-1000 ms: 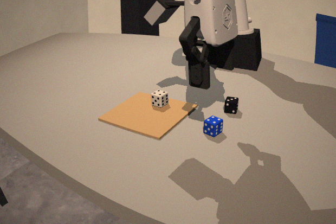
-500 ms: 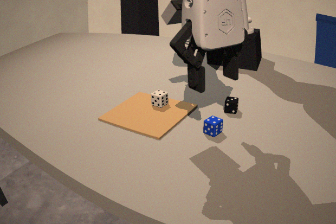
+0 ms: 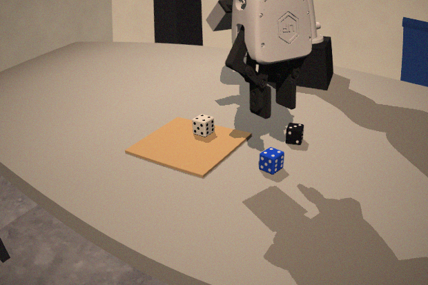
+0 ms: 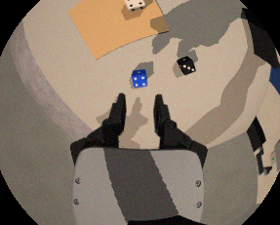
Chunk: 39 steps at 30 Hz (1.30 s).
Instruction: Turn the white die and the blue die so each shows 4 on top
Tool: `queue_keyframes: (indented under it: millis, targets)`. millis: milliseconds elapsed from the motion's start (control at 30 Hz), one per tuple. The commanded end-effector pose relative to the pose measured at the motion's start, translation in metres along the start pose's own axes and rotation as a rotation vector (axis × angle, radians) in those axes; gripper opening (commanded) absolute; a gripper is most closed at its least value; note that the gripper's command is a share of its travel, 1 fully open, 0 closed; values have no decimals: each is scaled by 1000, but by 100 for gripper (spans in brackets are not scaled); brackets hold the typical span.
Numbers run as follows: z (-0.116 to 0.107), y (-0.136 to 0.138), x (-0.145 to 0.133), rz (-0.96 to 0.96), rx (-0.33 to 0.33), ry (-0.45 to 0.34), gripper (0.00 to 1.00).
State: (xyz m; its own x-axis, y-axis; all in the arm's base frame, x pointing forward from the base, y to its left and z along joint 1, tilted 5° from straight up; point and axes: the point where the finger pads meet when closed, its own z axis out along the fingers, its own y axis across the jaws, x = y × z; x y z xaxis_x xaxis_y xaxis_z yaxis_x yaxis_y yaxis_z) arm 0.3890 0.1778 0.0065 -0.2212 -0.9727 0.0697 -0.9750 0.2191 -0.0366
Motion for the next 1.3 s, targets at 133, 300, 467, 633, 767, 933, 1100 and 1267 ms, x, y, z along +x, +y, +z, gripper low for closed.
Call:
queue_keyframes:
  millis: [133,300,467,633,767,933,1100,1267]
  targets:
    - [-1,-1,-1,0,3,-3,42]
    - [-1,-1,-1,0,3,-3,42]
    - [-1,-1,-1,0,3,-3,42]
    - [-1,-1,-1,0,3,-3,42]
    - [-1,-1,-1,0,3,-2,42]
    - [1,-1,-1,0,3,-2,42]
    - [5,-1,-1,0,4,-2,42]
    - [9,-1,-1,0,4,-2,42]
